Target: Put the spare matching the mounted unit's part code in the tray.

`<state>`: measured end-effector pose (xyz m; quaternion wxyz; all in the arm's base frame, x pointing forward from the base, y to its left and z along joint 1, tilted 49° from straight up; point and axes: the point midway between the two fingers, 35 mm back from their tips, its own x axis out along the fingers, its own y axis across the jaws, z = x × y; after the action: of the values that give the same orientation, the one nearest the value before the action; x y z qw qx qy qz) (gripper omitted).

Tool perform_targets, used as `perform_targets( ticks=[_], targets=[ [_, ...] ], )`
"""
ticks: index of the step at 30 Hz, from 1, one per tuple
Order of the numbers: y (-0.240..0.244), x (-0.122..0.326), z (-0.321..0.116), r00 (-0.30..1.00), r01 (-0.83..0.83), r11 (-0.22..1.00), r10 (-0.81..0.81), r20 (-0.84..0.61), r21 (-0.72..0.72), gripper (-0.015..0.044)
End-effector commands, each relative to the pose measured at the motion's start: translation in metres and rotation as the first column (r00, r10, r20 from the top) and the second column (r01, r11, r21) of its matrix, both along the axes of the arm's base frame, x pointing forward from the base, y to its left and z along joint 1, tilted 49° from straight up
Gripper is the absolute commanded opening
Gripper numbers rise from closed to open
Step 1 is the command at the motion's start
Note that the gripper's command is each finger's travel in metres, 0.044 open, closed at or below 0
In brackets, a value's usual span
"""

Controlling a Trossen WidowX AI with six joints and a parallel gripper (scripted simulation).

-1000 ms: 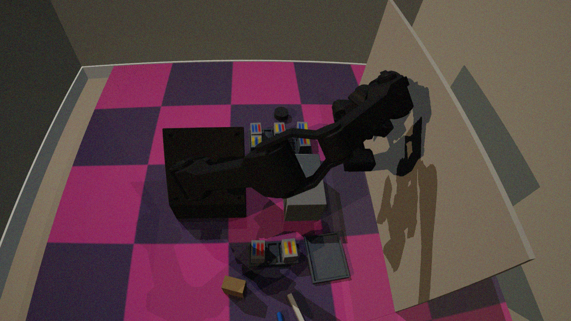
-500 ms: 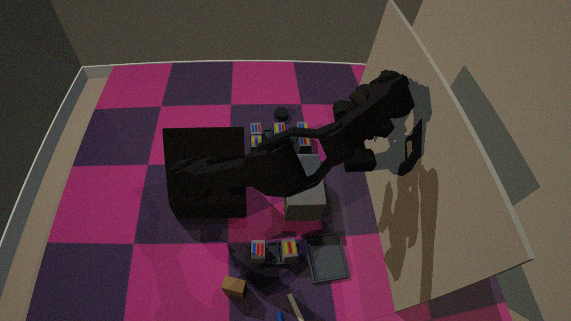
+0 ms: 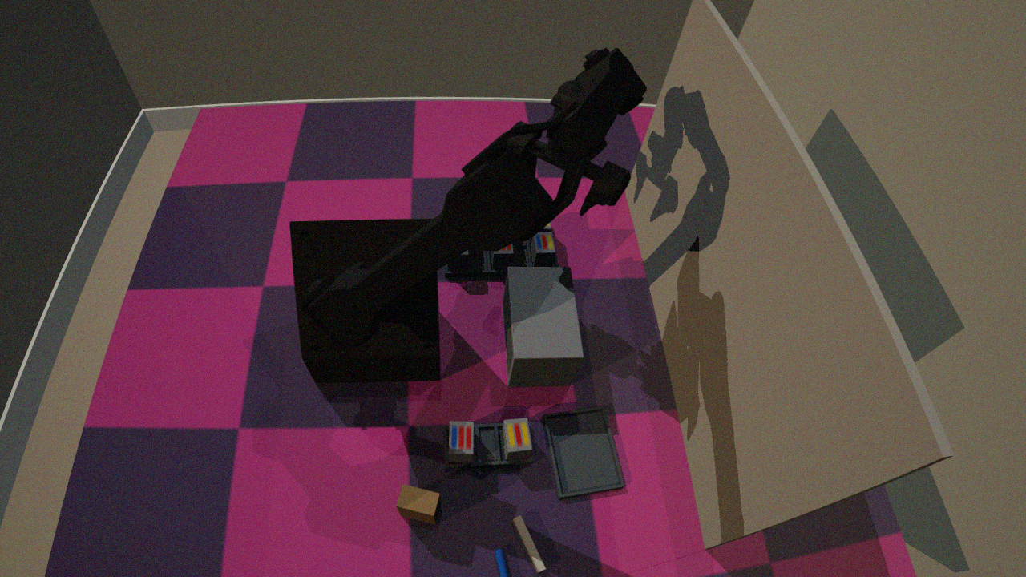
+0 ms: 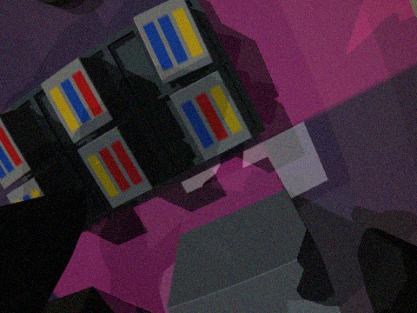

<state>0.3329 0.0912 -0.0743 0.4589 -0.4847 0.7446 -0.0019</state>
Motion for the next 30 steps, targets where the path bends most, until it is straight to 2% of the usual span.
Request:
perform_targets(
  ticks=[1,4,11,16,17,30],
  targets=[
    [0.025,-0.038,-0.053,0.912,-0.266,0.960,0.280,-0.298,0.087,0.0440],
    [0.034,-0.059,-0.079,0.806,-0.381,0.911,0.410,-0.426,0.155,0.0440],
    [0.035,-0.061,-0.080,0.799,-0.387,0.908,0.417,-0.433,0.159,0.0440],
    [0.013,-0.066,-0.093,0.799,-0.387,0.908,0.417,-0.434,0.159,0.0309],
    [0.006,-0.068,-0.097,0.799,-0.387,0.908,0.416,-0.434,0.158,0.0300],
    [-0.004,-0.071,-0.105,0.799,-0.387,0.908,0.416,-0.434,0.158,0.0300]
  ],
)
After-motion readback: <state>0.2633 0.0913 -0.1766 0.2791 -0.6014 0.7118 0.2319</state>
